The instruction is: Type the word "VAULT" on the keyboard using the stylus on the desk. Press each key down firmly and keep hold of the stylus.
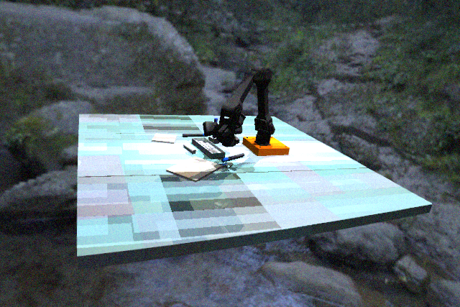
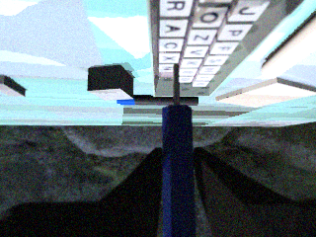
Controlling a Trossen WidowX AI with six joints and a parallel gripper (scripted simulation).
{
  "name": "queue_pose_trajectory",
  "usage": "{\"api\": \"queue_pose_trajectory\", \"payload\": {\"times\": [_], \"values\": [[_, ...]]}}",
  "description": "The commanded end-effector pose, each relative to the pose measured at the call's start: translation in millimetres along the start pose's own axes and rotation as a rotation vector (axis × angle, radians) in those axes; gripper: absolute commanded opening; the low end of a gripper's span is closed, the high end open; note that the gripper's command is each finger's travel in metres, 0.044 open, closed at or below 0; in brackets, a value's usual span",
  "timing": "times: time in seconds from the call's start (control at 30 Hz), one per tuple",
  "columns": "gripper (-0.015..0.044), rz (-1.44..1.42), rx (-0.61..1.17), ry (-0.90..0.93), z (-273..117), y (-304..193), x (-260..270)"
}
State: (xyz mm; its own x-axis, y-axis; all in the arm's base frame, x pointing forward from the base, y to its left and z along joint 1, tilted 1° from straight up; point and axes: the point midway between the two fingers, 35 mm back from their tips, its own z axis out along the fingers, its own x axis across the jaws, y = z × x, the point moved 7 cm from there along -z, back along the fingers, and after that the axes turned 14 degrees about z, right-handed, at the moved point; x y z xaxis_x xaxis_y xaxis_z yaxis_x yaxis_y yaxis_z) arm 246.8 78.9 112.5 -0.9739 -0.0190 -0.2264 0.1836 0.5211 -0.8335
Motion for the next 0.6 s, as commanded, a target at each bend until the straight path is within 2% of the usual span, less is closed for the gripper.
{"api": "queue_pose_trajectory", "payload": {"times": [0.0,0.13,0.23,0.57], "values": [[0.0000,-0.002,0.002,0.007,3.7,5.2,3.5],[0.0000,-0.002,0.002,0.007,3.7,5.2,3.5],[0.0079,-0.002,0.002,0.007,3.8,8.0,3.9],[0.0081,-0.002,0.002,0.007,4.7,10.0,4.4]]}}
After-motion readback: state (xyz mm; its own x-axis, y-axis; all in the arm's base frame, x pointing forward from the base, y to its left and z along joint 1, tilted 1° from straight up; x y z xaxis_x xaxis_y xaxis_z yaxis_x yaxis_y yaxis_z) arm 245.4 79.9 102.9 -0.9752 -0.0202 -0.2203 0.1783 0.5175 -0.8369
